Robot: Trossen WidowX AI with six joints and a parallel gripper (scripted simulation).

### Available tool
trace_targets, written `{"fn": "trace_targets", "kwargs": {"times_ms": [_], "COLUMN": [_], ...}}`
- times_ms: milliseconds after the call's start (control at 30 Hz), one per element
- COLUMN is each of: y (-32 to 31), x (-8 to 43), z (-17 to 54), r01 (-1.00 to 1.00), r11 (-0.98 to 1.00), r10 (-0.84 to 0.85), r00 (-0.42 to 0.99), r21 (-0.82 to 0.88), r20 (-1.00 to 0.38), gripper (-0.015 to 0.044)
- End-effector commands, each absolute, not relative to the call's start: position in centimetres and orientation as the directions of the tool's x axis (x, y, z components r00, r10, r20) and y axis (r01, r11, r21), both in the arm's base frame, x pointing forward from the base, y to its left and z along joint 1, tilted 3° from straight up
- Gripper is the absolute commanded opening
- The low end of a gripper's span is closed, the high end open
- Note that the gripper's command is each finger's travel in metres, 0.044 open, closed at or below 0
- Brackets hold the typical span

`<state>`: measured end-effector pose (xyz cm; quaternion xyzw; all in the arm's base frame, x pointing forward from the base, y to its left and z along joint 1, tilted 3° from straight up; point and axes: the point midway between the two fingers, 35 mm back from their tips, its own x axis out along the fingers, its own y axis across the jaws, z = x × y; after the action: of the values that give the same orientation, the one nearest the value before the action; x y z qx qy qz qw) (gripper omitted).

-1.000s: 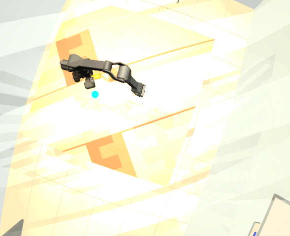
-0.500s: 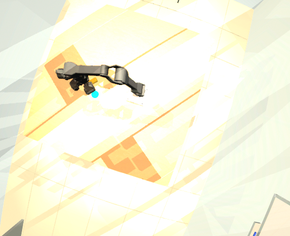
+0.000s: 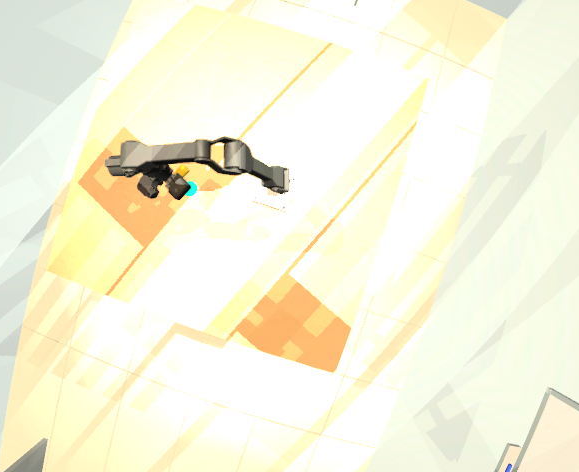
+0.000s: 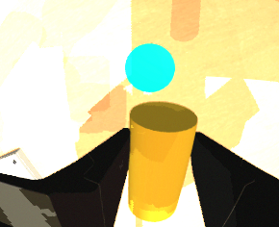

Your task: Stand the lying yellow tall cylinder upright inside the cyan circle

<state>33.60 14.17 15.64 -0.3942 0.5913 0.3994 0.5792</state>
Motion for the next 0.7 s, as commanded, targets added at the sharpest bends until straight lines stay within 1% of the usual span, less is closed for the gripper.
{"fn": "trace_targets", "kwargs": {"times_ms": [0, 133, 667], "y": [14.9, 15.1, 15.6], "x": [33.5, 33.5, 34.7], "z": [15.8, 15.7, 14.6], "r01": [-0.946, -0.947, -0.927], "r11": [0.324, 0.321, 0.374], "r10": [0.002, 0.006, 0.116], "r00": [-0.019, -0.018, 0.021], "r21": [0.018, 0.019, 0.024], "r20": [-1.0, -1.0, -0.993], "gripper": [0.0105, 0.0105, 0.0105]}}
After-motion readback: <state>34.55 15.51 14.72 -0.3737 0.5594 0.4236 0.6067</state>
